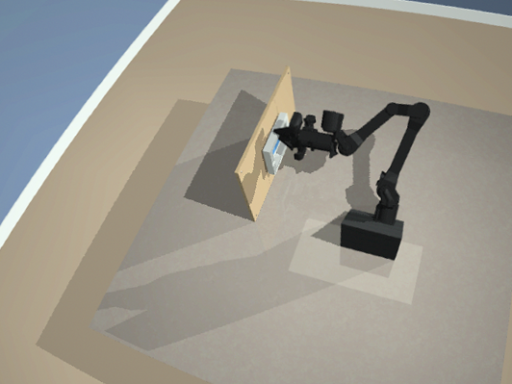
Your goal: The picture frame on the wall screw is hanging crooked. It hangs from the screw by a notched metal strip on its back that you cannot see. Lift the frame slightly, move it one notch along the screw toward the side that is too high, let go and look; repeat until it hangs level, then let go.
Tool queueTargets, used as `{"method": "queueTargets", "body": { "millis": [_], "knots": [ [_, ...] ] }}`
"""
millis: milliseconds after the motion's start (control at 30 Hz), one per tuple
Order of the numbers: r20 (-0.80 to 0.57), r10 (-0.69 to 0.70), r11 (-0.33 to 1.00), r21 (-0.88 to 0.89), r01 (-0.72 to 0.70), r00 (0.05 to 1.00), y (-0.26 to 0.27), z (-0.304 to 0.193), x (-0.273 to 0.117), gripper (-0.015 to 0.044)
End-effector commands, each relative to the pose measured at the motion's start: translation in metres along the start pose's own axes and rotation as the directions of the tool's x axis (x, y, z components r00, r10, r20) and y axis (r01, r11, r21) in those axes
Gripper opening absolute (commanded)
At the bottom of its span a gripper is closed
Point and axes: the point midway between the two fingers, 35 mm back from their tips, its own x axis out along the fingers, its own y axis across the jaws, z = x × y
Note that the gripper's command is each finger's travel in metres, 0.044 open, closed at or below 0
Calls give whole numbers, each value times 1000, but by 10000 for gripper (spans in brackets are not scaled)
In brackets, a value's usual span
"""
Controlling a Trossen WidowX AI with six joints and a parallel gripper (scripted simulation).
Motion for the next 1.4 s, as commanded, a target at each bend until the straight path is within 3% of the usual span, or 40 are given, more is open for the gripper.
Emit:
{"method": "queueTargets", "body": {
  "millis": [0,200,367,733,967,1367],
  "knots": [
    [0,0,1000,3,0,1000,0,0,0,105],
    [0,0,1000,3,0,1000,0,0,0,260],
    [0,1,1000,9,-1,1000,1,1,-5,260],
    [-4,11,993,115,-10,1000,-3,2,-90,260],
    [3,10,991,133,-10,1000,6,3,-99,260],
    [13,-12,951,308,7,1000,33,9,-178,260]
  ]
}}
